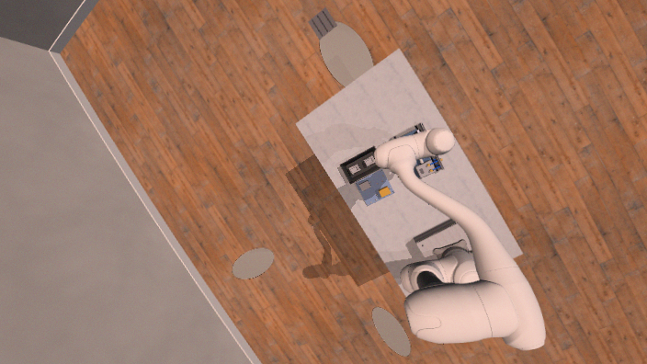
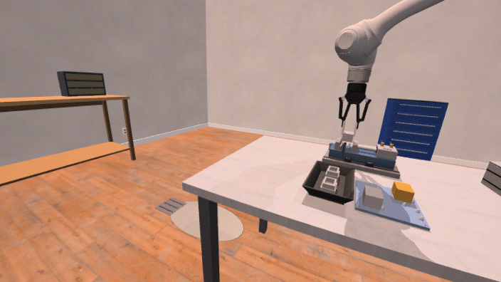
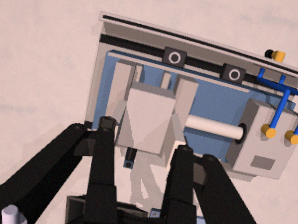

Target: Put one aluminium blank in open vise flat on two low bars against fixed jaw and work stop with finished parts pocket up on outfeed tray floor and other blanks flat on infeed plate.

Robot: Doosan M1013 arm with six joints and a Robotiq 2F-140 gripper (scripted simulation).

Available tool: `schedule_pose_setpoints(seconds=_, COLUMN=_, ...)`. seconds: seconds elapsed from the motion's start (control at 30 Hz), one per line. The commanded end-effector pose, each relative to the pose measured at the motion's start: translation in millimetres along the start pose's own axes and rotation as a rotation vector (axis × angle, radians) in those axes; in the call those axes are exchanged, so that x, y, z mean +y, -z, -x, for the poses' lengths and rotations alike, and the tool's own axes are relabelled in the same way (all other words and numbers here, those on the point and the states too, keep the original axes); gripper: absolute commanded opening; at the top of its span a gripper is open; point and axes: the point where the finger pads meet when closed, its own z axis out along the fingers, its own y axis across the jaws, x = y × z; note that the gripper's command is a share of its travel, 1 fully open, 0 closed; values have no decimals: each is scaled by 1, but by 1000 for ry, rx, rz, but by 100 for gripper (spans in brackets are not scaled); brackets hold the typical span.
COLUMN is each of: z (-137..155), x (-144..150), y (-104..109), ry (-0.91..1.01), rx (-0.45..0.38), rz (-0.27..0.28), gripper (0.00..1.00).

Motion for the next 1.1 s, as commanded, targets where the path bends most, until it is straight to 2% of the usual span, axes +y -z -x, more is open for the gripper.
schedule_pose_setpoints(seconds=0.0, z=0, x=0, y=0, ry=0, rx=0, rz=0, gripper=0)
schedule_pose_setpoints(seconds=1.07, z=0, x=0, y=-11, ry=0, rx=0, rz=0, gripper=0)
